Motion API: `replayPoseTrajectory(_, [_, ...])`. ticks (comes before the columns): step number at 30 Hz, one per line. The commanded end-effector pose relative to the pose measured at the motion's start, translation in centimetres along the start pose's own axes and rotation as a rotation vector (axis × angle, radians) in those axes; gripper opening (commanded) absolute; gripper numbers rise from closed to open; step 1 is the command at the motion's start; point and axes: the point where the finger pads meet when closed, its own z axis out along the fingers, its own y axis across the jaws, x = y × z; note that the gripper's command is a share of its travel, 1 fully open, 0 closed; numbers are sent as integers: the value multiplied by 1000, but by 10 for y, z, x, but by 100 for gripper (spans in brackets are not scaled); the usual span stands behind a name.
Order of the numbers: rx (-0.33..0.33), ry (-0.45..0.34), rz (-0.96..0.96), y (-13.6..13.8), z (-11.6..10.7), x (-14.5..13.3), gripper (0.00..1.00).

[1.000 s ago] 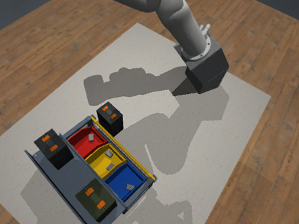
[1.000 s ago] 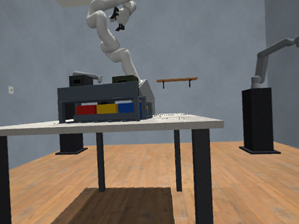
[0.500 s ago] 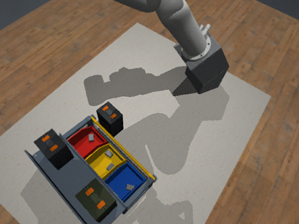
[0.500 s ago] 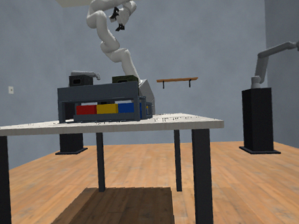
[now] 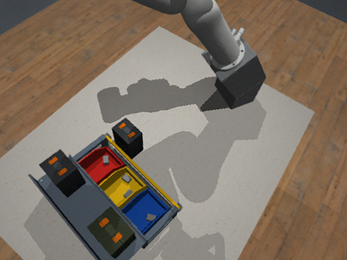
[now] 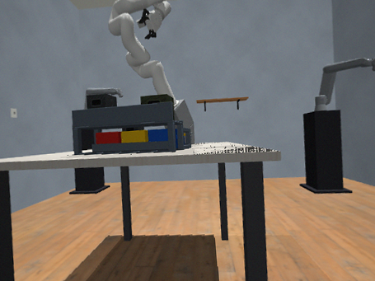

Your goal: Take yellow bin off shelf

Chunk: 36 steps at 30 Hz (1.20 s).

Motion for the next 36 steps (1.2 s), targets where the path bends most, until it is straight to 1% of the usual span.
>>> replayPoseTrajectory(1, [133, -35, -220, 10, 8, 48, 100])
replayPoseTrajectory(8, [133, -35, -220, 10, 8, 48, 100])
replayPoseTrajectory(9, [26, -7, -44, 2, 2, 10, 100])
replayPoseTrajectory(13, [133, -35, -220, 10, 8, 48, 100])
replayPoseTrajectory(25, [133, -35, -220, 10, 8, 48, 100])
replayPoseTrajectory(26, [26, -7, -44, 2, 2, 10, 100])
replayPoseTrajectory(30, [133, -35, -220, 10, 9, 48, 100])
replayPoseTrajectory(36, [133, -35, -220, 10, 9, 48, 100])
